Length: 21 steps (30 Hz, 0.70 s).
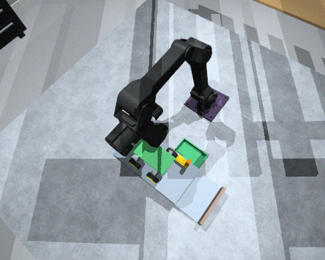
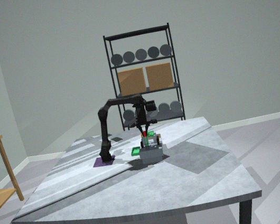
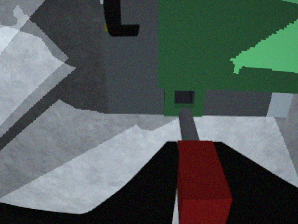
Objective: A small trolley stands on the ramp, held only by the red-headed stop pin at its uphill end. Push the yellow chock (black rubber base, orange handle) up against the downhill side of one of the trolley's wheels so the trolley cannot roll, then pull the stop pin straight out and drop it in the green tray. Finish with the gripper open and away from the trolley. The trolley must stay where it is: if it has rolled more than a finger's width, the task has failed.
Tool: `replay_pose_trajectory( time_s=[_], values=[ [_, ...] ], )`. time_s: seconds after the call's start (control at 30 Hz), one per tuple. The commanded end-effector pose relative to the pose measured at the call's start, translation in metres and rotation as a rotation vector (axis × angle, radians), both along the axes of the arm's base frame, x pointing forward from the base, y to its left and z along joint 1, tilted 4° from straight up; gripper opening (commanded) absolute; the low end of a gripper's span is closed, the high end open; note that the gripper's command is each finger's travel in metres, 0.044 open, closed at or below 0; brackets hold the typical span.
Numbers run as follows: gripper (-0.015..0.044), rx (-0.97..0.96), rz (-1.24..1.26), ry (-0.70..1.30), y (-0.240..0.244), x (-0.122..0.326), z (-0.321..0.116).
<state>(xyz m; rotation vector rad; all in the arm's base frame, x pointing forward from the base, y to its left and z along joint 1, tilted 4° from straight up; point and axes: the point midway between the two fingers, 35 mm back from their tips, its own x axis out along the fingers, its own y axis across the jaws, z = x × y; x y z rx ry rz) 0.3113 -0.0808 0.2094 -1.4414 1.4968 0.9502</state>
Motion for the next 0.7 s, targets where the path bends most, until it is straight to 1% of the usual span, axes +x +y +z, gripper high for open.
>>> replay_pose_trajectory(
  time_s=[0.0,0.67],
  values=[
    [0.0,-0.004,-0.005,0.0,-0.001,0.0,0.003],
    [0.0,-0.007,-0.005,0.0,-0.03,-0.004,0.012]
  ],
)
